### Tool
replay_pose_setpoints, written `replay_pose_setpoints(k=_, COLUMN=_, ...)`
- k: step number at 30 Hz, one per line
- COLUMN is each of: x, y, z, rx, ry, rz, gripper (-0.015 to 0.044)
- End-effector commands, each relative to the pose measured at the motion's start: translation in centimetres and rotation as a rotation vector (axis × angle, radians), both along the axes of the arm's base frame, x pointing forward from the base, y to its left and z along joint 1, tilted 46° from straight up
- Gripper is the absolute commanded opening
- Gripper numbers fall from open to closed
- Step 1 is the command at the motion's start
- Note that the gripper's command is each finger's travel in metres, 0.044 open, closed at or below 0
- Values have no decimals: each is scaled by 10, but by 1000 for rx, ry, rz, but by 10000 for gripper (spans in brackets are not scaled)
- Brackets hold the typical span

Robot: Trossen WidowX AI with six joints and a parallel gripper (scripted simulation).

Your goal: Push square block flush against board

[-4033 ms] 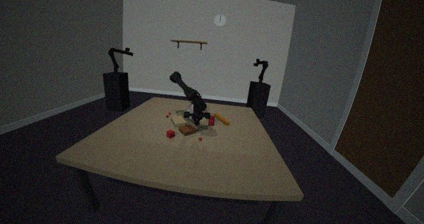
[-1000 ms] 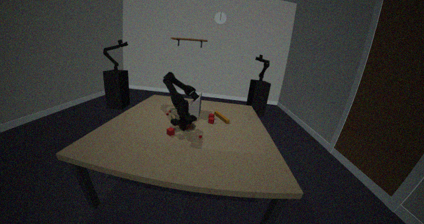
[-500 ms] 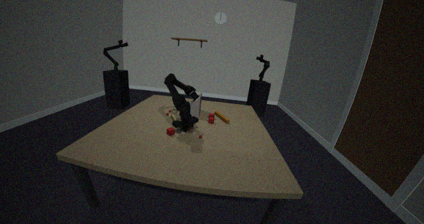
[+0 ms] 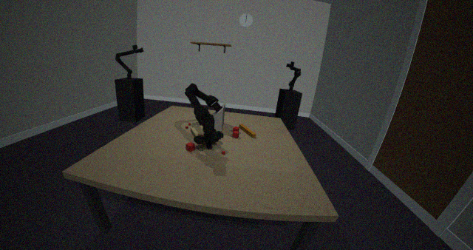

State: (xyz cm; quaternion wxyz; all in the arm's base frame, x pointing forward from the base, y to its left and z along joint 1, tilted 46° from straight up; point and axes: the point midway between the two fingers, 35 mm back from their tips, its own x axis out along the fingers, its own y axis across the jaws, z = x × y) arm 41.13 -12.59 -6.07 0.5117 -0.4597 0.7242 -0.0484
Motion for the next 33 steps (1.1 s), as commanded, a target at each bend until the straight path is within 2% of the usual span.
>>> replay_pose_setpoints(k=1, x=1, y=9, z=9, rx=0, ry=-4, rz=-1, gripper=0)
replay_pose_setpoints(k=4, x=2, y=39, z=37, rx=-2, ry=-12, rz=-2, gripper=0)
replay_pose_setpoints(k=11, x=1, y=42, z=36, rx=-6, ry=-25, rz=-3, gripper=0)
replay_pose_setpoints(k=33, x=-52, y=63, z=23, rx=-31, ry=-555, rz=-535, gripper=0)
